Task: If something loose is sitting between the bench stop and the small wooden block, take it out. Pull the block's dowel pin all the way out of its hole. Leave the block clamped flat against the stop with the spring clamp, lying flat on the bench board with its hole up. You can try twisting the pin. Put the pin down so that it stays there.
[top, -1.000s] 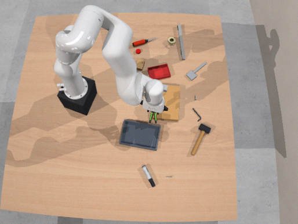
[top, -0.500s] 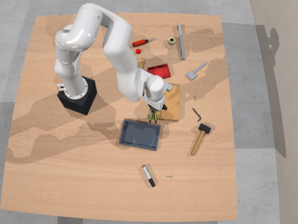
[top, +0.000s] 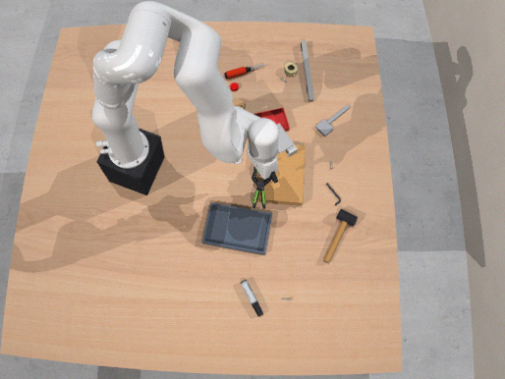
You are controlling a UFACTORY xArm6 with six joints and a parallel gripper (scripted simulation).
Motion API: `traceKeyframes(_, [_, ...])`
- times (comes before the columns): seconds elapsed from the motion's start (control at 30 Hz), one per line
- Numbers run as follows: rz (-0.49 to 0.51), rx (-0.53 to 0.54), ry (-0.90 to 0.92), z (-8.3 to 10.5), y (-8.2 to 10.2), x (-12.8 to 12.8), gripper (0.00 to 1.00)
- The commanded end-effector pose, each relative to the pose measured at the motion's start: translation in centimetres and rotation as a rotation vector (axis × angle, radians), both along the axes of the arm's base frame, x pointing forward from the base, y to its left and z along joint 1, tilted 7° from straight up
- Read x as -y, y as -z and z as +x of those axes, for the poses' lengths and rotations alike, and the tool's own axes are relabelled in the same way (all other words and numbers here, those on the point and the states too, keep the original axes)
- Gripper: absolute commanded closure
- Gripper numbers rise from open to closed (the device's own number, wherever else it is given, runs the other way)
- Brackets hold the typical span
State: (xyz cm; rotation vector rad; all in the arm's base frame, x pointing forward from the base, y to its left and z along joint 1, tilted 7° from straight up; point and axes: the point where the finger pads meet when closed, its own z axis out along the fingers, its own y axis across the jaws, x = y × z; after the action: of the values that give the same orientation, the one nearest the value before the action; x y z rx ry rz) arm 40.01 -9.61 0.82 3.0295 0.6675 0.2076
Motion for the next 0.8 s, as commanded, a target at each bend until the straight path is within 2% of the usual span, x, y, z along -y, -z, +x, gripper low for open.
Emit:
traceKeyframes(0.0, [-0.025, -0.015, 0.218, 0.4, -0.3, -1.3, 0.50])
traceKeyframes(0.2, [-0.004, -0.010, 0.379, 0.6, -0.4, -2.5, 0.50])
traceKeyframes(0.77, [0.026, -0.002, 0.610, 0.8, -0.5, -4.0, 0.50])
